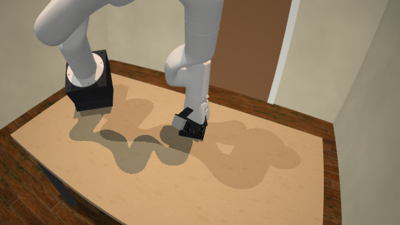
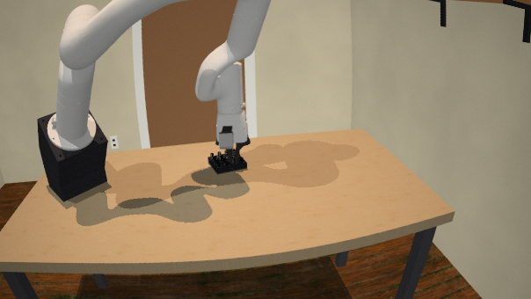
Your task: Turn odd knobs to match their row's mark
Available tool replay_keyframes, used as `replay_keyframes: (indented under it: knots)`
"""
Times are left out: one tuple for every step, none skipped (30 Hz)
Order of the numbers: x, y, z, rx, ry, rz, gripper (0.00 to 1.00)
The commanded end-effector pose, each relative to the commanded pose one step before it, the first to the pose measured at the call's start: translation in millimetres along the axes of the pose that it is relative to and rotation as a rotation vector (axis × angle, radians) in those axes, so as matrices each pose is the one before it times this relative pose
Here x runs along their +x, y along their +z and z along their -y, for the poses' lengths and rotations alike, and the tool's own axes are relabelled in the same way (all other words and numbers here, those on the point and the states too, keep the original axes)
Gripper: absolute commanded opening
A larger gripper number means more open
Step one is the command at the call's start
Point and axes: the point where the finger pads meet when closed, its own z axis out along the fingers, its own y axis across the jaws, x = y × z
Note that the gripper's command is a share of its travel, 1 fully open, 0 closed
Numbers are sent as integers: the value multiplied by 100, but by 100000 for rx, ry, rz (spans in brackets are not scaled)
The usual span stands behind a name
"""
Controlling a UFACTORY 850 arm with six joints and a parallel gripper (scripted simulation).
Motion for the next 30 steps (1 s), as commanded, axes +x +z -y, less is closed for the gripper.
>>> replay_keyframes:
  knots:
    - [-41, -51, 74, -1135, -12449, -627, 8]
    - [0, 0, 0, 0, -2199, 0, 8]
    - [0, 0, 0, 0, -2145, 0, 8]
    - [0, 0, 0, 0, -2089, 0, 8]
    - [0, 0, 0, 0, -2030, 0, 8]
    - [0, 0, 0, 0, -1970, 0, 8]
    - [0, 0, 0, 0, -1907, 0, 8]
    - [0, 0, 0, 0, 0, 0, 8]
    - [0, 0, 0, 0, 0, 0, 8]
    - [0, 0, 0, 0, -1843, 0, 8]
    - [0, 0, 0, 0, -1778, 0, 8]
    - [0, 0, 0, 0, -1711, 0, 8]
    - [0, 0, 0, 0, -1642, 0, 8]
    - [0, 0, 0, 0, -1573, 0, 8]
    - [0, 0, 0, 0, -1503, 0, 8]
    - [0, 0, 0, 0, -1432, 0, 8]
    - [0, 0, 0, 0, -1360, 0, 8]
    - [0, 0, 0, 0, -1288, 0, 8]
    - [0, 0, 0, 0, -1216, 0, 8]
    - [0, 0, 0, 0, -1143, 0, 8]
    - [0, 0, 0, 0, -1071, 0, 8]
    - [0, 0, 0, 0, -999, 0, 8]
    - [0, 0, 0, 0, -928, 0, 8]
    - [0, 0, 0, 0, -858, 0, 8]
    - [0, 0, 0, 0, 0, 0, 8]
    - [0, 0, 0, 0, 0, 0, 8]
    - [0, 0, 0, 0, -788, 0, 8]
    - [0, 0, 0, 0, -720, 0, 8]
    - [0, 0, 0, 0, -653, 0, 8]
    - [0, 0, 0, 0, -588, 0, 8]
